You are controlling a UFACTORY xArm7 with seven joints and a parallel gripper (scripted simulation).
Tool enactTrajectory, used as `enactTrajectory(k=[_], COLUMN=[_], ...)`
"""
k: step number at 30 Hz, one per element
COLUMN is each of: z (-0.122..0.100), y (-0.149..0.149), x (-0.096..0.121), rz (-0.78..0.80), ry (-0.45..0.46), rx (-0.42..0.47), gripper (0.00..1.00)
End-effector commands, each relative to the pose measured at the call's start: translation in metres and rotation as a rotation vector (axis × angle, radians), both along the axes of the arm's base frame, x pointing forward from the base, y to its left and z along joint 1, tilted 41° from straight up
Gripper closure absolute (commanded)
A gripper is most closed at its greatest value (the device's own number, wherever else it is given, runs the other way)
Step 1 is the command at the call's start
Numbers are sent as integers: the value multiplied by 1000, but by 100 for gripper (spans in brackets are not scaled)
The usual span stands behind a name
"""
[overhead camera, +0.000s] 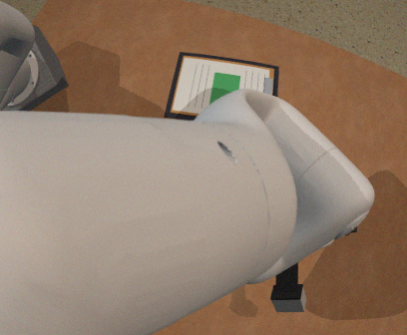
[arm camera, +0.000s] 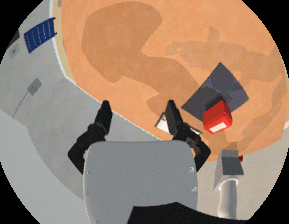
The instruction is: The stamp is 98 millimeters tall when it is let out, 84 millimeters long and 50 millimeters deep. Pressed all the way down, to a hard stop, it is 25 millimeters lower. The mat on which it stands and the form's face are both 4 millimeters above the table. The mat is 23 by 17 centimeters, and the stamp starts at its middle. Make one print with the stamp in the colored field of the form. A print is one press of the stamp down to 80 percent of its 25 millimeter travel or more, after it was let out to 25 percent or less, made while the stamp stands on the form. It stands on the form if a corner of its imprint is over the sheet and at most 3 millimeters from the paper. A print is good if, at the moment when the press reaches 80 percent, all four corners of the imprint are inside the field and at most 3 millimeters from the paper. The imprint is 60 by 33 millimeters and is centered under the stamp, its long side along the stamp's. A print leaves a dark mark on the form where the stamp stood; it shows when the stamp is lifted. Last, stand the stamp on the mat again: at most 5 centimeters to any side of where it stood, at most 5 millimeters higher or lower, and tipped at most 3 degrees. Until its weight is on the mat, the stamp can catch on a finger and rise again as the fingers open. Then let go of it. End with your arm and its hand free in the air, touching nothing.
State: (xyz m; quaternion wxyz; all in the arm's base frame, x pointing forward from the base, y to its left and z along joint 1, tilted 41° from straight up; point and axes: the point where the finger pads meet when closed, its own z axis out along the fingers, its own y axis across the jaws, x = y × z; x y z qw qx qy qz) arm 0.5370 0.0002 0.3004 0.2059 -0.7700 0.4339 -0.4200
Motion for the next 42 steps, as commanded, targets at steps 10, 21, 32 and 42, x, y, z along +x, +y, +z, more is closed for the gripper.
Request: enactTrajectory(k=[10, 21, 32, 42], z=[-3, -11, -81, -117], y=[0, -2, -25, -37], x=[-4, -14, -108, -159], rz=[-14, -47, -335, -493], ry=[0, 18, 186, 279], rx=[-5, -9, -16, -17], gripper=[0, 0, 0, 0])
